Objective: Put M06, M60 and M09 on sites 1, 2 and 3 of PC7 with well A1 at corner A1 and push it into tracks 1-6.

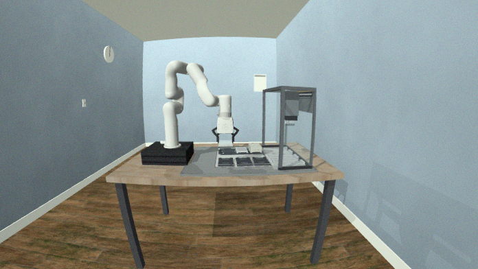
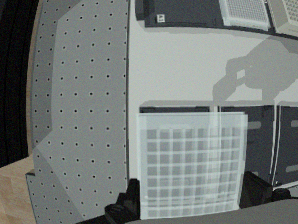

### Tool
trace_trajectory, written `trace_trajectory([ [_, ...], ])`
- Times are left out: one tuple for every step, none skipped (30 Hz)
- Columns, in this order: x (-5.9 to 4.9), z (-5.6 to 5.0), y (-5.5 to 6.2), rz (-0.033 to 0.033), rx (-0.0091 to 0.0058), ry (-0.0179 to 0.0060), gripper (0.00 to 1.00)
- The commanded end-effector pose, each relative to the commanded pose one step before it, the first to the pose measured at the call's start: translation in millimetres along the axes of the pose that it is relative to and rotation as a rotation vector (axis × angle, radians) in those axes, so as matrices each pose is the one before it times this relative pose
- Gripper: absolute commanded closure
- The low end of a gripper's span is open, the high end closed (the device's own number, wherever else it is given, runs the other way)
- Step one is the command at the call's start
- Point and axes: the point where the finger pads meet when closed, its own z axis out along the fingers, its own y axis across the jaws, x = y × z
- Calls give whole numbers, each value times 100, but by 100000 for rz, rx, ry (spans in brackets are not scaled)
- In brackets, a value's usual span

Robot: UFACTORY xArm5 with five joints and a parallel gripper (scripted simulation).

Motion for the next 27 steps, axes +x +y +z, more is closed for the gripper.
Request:
trace_trajectory([
  [-42, -147, 120, 0, -513, 426, 100],
  [0, 0, 0, 0, 0, 0, 100],
  [0, 0, 0, 0, 0, 0, 100],
  [0, 0, 0, 0, 0, 0, 100],
  [500, 2, 36, -2516, -1, 4, 100],
  [499, 2, 49, 0, -1, 4, 100],
  [499, 2, 49, 0, -1, 4, 100],
  [499, 2, 49, 0, -1, 4, 100],
  [499, 2, 49, 0, -1, 4, 100],
  [499, 2, 49, 0, -1, 4, 100],
  [499, 2, 49, 0, -1, 4, 100],
  [499, 2, 49, 0, -1, 4, 100],
  [499, 2, 49, 0, -1, 4, 100],
  [499, 2, 49, 0, -1, 4, 100],
  [499, 2, 49, 0, -1, 4, 100],
  [0, 0, 0, 0, 0, 0, 100],
  [0, 0, 0, 0, 0, 0, 100],
  [499, 2, 49, 0, -1, 4, 100],
  [499, 2, 49, 0, -1, 4, 100],
  [499, 2, 49, 0, -1, 4, 100],
  [499, 2, 49, 0, -1, 4, 100],
  [499, 2, 49, 0, -1, 4, 100],
  [499, 2, 49, 0, -1, 4, 100],
  [499, 2, 49, 0, -1, 4, 100],
  [499, 2, 49, 0, -1, 4, 100],
  [499, 2, 49, 0, 0, 4, 100],
  [499, 2, 49, 0, 0, 4, 100],
])
